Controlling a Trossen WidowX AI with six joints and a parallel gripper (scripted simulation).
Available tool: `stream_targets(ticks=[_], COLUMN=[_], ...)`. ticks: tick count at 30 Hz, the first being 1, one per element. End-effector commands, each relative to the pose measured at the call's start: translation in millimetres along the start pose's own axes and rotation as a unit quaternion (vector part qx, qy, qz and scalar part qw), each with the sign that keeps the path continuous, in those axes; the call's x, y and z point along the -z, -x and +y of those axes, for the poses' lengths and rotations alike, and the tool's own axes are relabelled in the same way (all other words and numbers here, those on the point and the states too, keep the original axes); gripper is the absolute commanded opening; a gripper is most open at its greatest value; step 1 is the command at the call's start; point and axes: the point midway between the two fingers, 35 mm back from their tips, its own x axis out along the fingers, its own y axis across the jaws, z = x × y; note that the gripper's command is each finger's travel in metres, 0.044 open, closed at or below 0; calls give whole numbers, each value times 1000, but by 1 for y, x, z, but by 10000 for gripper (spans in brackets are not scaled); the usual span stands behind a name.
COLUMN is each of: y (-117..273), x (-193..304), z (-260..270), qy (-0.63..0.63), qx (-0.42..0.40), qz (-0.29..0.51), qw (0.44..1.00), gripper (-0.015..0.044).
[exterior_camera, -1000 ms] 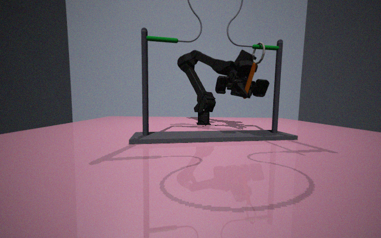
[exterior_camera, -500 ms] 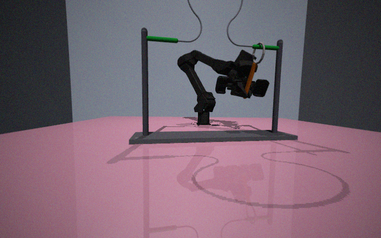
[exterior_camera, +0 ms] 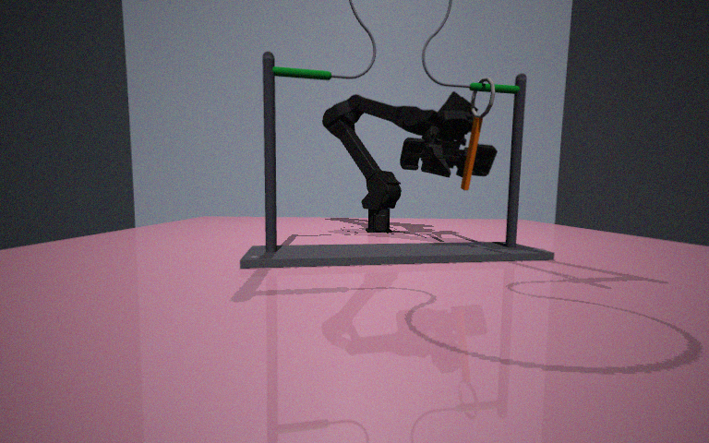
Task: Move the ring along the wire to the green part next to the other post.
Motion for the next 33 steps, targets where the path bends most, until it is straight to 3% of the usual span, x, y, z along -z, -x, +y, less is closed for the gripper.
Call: stream_targets(ticks=[1, 25, 33], y=[13, 24, 67], x=[-2, -2, -3], z=[-1, -3, -4], qy=[-4, -3, 0], qx=[0, 0, -3], qz=[-4, -6, -10], qw=[1000, 1000, 1000], gripper=[160, 160, 370])
